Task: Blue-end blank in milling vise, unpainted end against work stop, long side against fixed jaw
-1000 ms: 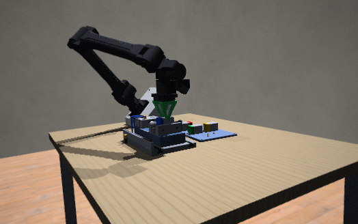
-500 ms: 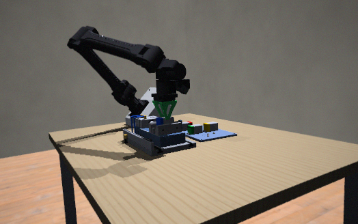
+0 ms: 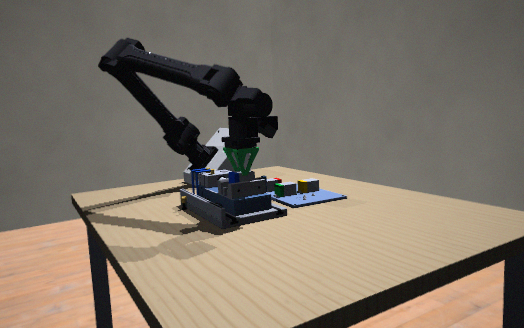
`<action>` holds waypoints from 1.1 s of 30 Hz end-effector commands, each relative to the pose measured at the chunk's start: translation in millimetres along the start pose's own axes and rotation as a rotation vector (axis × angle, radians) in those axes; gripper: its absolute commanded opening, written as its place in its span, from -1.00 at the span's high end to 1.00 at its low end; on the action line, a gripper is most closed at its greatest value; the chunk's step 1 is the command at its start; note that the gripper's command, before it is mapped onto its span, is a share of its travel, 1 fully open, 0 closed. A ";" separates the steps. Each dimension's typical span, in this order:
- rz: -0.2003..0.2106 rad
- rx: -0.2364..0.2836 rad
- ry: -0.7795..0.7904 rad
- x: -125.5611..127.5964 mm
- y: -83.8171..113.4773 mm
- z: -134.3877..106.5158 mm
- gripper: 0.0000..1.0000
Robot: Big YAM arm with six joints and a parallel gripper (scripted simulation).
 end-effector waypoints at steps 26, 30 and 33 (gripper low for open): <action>-0.028 -0.010 0.000 -12.6 8.7 6.4 -0.28; -0.028 -0.010 0.000 -12.6 8.7 6.4 -0.28; -0.028 -0.010 0.000 -12.6 8.7 6.4 -0.28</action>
Point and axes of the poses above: the point where the finger pads meet when closed, its own y axis back along the fingers, its own x axis across the jaws, z = x × y, the point moved 2 cm from there along y, back along the fingers, and after that the axes turned 11 degrees about -y, right-handed, at the moved point
